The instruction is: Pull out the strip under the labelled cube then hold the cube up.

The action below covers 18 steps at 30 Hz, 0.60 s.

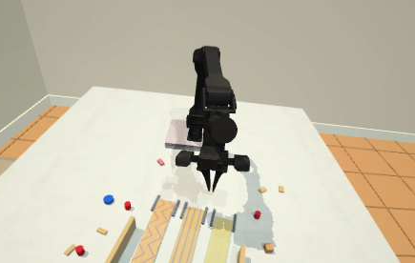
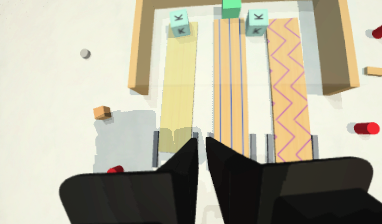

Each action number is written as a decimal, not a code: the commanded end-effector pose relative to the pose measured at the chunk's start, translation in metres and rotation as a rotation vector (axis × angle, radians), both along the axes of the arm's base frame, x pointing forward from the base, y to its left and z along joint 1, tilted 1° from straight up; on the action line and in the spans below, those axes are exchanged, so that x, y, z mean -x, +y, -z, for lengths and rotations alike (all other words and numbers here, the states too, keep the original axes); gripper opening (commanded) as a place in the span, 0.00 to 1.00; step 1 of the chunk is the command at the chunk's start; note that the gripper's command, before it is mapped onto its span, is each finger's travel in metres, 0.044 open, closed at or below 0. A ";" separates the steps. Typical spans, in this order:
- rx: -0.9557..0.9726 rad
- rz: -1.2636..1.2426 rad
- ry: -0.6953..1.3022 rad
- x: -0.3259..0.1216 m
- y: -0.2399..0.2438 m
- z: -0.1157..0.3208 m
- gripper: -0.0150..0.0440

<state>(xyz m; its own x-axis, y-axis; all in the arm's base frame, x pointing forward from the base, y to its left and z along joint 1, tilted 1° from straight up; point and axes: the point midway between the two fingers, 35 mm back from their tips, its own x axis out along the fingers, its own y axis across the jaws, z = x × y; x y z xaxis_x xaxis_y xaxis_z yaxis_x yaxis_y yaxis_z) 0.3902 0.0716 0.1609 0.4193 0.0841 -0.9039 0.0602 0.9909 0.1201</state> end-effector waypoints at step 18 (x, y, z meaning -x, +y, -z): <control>0.046 0.094 0.412 -0.025 0.056 0.074 0.25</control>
<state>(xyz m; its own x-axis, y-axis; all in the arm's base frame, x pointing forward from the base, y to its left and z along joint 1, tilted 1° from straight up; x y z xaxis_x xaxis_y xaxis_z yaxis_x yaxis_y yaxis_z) 0.4125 0.1258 0.0899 0.0235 0.0157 -0.9996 0.1779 0.9839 0.0196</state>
